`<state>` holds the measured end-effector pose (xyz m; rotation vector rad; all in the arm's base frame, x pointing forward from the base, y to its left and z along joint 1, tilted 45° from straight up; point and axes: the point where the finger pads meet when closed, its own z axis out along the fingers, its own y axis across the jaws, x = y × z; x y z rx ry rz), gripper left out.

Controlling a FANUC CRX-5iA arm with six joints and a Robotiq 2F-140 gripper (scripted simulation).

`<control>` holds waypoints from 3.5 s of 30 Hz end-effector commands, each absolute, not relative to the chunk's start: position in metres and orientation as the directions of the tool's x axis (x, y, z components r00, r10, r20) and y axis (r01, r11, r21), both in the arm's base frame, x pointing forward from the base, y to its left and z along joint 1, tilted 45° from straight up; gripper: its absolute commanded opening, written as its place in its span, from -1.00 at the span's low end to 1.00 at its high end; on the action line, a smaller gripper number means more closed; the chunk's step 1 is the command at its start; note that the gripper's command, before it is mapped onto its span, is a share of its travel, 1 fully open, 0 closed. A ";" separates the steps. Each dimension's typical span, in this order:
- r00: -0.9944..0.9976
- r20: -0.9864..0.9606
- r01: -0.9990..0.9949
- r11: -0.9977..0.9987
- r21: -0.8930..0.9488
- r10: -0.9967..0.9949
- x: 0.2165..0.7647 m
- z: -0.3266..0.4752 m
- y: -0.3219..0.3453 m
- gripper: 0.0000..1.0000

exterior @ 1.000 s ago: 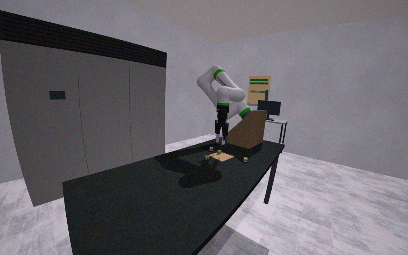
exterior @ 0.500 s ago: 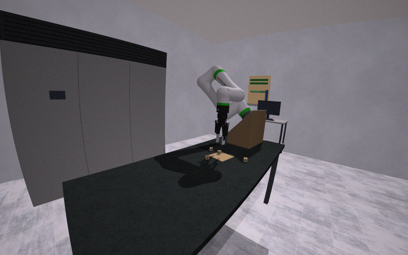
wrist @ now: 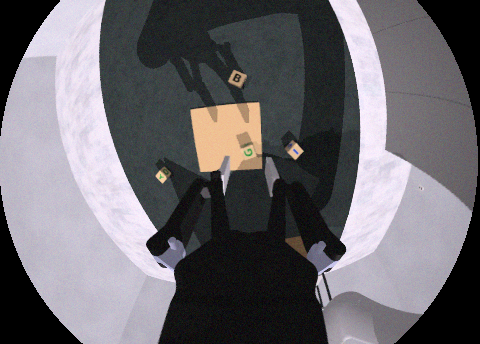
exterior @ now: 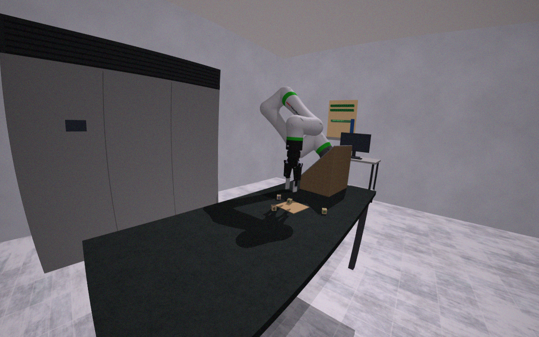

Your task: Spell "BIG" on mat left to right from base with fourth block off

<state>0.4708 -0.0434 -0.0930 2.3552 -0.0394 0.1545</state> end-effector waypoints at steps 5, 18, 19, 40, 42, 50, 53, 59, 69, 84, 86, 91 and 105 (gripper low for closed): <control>0.992 0.124 -0.074 -0.710 0.700 0.018 0.472 -0.099 -0.049 -0.26; 0.992 0.124 -0.074 -0.710 0.700 0.018 0.474 -0.111 -0.061 -0.26; 0.992 0.124 -0.074 -0.710 0.700 0.018 0.474 -0.112 -0.062 -0.26; 0.992 0.124 -0.074 -0.710 0.700 0.018 0.476 -0.124 -0.075 -0.26; 0.992 0.124 -0.074 -0.710 0.700 0.018 0.476 -0.124 -0.075 -0.26; 0.992 0.124 -0.074 -0.710 0.700 0.018 0.476 -0.125 -0.076 -0.26; 0.992 0.124 -0.074 -0.710 0.700 0.018 0.476 -0.125 -0.076 -0.26; 0.992 0.124 -0.074 -0.710 0.700 0.018 0.476 -0.125 -0.076 -0.26; 0.992 0.124 -0.074 -0.710 0.700 0.018 0.477 -0.132 -0.083 -0.26; 0.992 0.124 -0.074 -0.710 0.700 0.018 0.479 -0.147 -0.098 -0.26; 0.992 0.124 -0.074 -0.710 0.700 0.018 0.479 -0.147 -0.098 -0.26; 0.992 0.124 -0.074 -0.710 0.700 0.018 0.479 -0.147 -0.098 -0.26; 0.992 0.124 -0.074 -0.710 0.700 0.018 0.479 -0.147 -0.098 -0.50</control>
